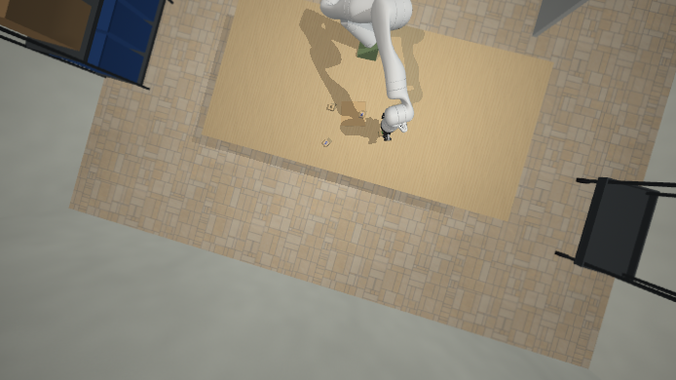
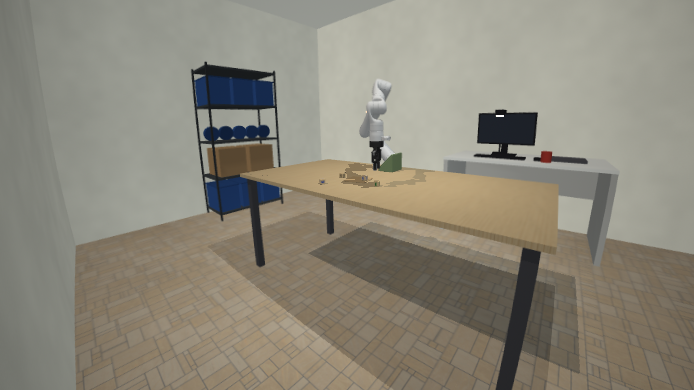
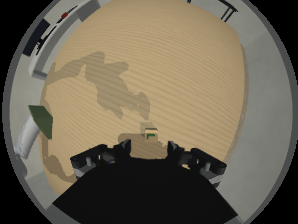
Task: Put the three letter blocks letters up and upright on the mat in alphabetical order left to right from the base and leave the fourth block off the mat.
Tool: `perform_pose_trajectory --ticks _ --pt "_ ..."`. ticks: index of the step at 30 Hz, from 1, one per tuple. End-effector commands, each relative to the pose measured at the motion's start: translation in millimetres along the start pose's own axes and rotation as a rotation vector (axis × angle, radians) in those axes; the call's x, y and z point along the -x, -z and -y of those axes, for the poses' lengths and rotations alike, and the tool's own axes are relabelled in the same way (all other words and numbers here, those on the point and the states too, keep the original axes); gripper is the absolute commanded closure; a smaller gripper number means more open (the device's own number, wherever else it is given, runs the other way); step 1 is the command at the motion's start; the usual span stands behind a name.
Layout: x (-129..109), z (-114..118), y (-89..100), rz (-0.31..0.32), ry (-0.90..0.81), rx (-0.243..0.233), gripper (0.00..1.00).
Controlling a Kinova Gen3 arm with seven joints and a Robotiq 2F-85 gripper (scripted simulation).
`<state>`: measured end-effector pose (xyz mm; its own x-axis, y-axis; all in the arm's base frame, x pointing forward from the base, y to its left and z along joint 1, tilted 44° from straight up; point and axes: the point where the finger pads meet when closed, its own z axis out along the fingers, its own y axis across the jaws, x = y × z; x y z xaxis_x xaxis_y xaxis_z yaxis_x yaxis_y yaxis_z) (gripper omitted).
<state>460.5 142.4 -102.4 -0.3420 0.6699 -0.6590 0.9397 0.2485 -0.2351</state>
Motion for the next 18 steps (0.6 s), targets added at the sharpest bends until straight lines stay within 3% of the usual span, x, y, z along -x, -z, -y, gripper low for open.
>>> perform_pose_trajectory --ticks 1,18 --pt "-0.3 -0.5 1.1 -0.001 0.0 0.002 0.33" --pt "-0.5 -0.9 -8.4 -0.001 0.0 0.002 0.33"
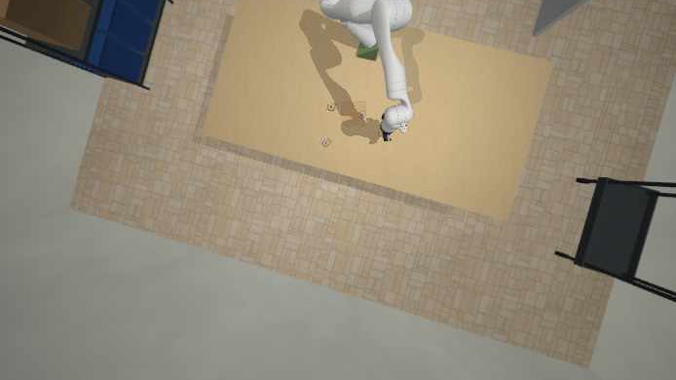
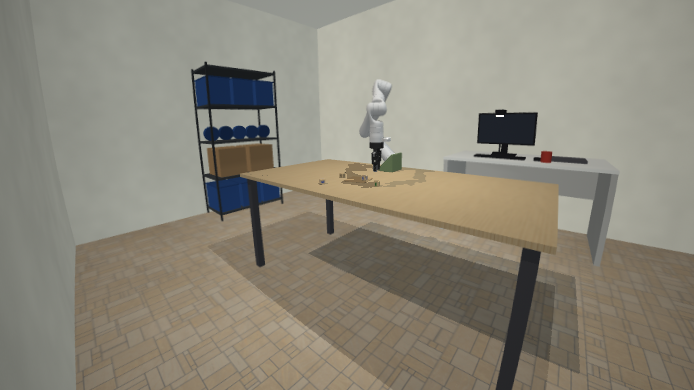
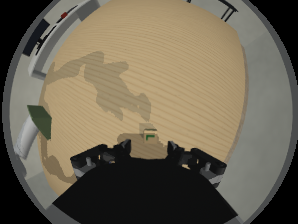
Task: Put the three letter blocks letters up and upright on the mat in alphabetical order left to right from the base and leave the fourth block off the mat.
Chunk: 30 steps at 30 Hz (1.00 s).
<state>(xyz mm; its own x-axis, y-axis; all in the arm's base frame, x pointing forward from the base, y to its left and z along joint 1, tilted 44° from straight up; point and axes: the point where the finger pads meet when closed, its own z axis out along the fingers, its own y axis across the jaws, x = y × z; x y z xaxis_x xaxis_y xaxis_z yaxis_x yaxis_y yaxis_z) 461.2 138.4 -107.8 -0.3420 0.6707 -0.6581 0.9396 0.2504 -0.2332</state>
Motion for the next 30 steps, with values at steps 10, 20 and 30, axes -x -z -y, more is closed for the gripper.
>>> perform_pose_trajectory --ticks 10,20,30 --pt "0 0 -14.7 0.001 0.0 -0.001 0.33" --pt "0 -1 -28.8 0.001 0.0 -0.001 0.33" --pt "-1 -1 -38.3 0.001 0.0 -0.001 0.33"
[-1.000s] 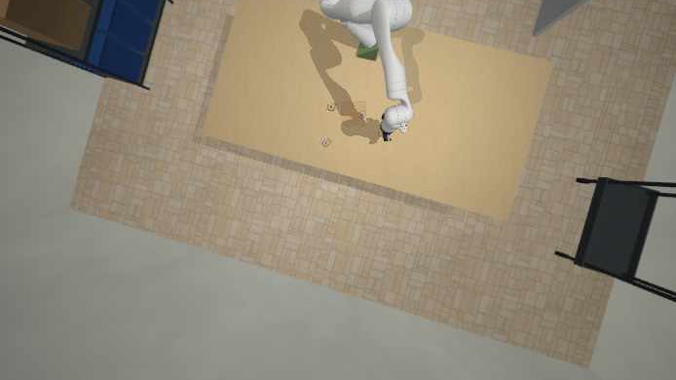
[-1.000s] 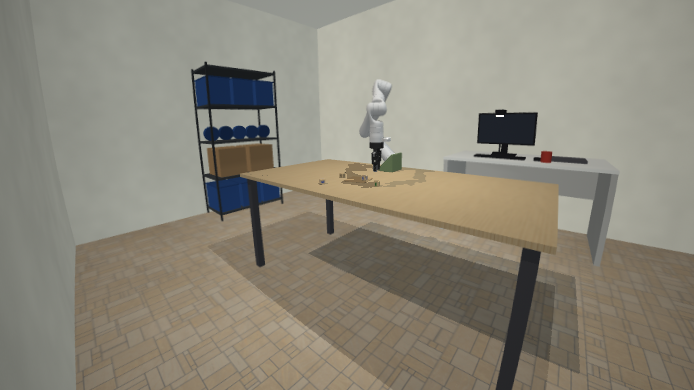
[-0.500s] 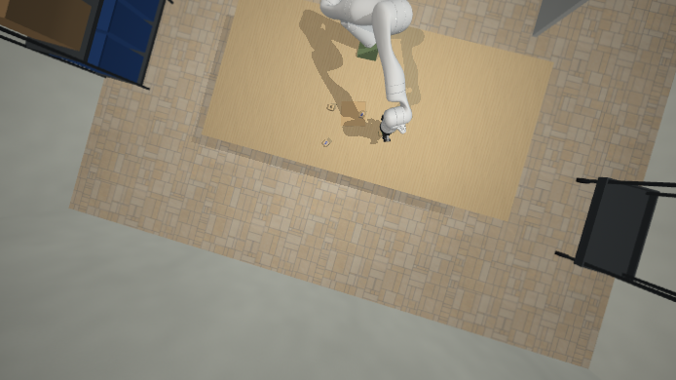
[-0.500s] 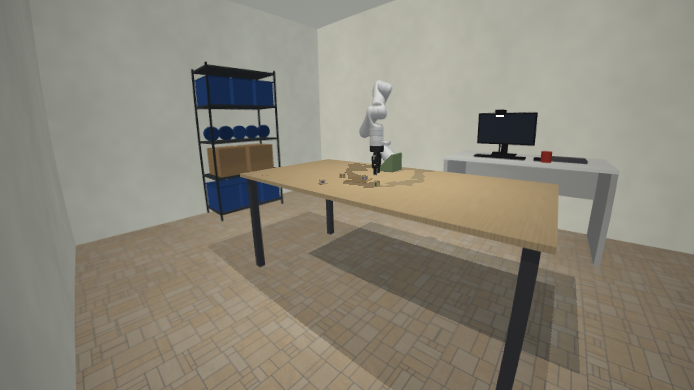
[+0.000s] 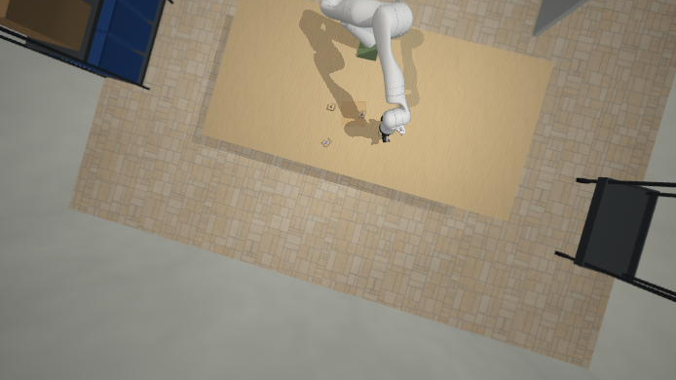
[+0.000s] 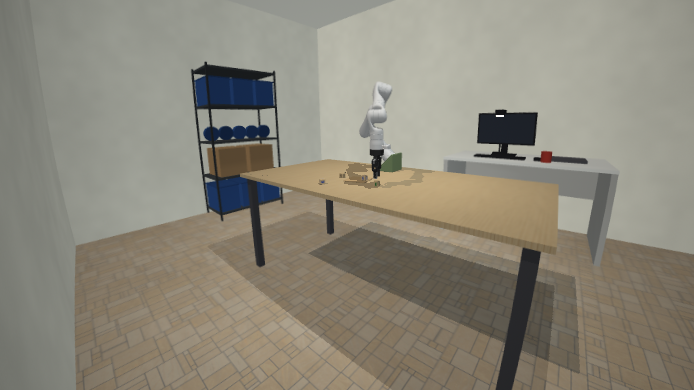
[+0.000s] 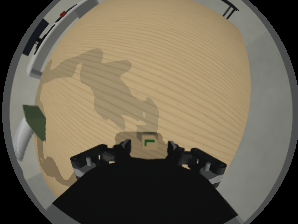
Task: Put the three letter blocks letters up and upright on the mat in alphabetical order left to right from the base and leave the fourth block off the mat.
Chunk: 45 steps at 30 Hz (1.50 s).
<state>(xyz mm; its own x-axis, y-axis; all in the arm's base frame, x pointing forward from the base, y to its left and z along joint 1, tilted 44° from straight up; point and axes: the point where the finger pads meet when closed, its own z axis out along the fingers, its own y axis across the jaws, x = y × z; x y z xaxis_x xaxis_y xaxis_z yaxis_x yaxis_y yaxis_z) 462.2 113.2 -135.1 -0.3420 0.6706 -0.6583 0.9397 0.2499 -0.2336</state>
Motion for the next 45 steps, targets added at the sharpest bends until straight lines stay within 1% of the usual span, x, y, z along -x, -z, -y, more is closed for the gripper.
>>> perform_pose_trajectory --ticks 1,11,45 --pt "0.1 -0.1 -2.1 0.0 0.0 0.0 0.33" --pt "0.0 -0.3 -6.4 0.0 0.0 0.0 0.33" --pt "0.0 -0.3 -6.5 0.0 0.0 0.0 0.33"
